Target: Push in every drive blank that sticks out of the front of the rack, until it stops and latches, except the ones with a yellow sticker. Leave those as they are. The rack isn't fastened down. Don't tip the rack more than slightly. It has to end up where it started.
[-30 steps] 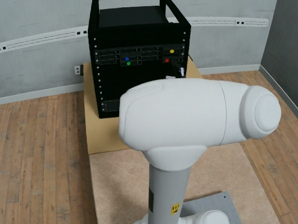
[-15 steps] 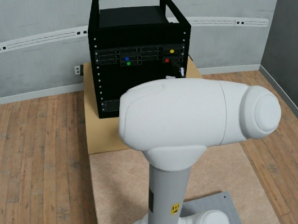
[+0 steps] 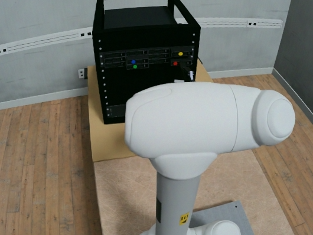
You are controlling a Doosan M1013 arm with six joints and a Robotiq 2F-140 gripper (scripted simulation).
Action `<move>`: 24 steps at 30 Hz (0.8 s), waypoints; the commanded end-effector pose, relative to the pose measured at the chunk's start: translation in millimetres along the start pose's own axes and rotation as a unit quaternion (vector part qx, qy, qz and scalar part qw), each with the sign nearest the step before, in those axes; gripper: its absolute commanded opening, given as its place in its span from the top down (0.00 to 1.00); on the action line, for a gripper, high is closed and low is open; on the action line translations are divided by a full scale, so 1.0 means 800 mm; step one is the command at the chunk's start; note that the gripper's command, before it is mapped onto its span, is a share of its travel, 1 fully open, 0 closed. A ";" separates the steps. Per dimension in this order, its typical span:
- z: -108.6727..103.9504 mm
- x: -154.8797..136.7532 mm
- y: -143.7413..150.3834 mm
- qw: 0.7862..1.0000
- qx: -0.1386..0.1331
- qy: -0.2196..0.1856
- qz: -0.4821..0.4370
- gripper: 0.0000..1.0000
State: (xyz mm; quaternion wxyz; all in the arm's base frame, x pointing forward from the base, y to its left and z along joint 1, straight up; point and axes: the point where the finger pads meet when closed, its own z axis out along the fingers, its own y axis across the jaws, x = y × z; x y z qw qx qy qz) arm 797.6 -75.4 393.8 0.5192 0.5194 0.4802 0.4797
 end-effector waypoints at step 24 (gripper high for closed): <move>0.006 0.000 -0.002 1.000 0.000 0.000 0.000 0.90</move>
